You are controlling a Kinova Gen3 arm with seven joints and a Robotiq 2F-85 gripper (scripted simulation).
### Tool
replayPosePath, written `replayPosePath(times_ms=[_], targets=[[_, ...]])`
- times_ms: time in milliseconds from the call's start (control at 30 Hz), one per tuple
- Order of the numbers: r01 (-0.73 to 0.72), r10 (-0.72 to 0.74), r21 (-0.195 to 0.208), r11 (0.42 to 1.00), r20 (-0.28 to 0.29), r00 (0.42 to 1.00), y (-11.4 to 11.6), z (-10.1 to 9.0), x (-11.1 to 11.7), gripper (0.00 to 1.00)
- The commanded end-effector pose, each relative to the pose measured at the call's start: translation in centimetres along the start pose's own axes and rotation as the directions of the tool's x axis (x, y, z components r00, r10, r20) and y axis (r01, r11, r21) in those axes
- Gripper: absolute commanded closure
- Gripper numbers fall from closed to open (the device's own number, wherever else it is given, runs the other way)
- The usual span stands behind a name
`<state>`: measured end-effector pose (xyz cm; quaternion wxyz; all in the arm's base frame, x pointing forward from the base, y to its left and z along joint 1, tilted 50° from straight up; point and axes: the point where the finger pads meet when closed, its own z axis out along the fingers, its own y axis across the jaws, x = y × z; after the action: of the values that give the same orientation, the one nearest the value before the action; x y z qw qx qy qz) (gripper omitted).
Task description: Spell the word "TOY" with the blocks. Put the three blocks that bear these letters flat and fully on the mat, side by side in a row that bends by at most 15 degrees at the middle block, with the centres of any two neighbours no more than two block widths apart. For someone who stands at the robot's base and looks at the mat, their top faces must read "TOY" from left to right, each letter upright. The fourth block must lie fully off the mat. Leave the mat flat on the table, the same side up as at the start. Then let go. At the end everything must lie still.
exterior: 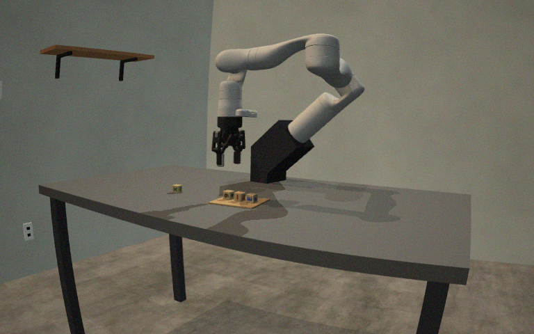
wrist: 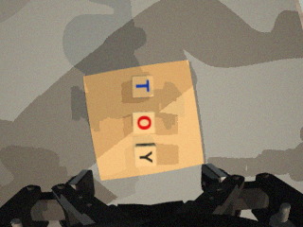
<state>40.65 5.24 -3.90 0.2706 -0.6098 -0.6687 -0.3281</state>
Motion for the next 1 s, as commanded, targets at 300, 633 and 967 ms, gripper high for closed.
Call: replayPosePath(times_ms=[300, 633, 967], targets=[[0.000, 0.000, -0.002, 1.000, 0.001, 1.000, 0.0, -0.9, 0.0, 0.00], [0.000, 0.000, -0.002, 1.000, 0.001, 1.000, 0.0, -5.5, 0.0, 0.00], [0.000, 0.000, -0.002, 1.000, 0.001, 1.000, 0.0, -8.4, 0.0, 0.00]])
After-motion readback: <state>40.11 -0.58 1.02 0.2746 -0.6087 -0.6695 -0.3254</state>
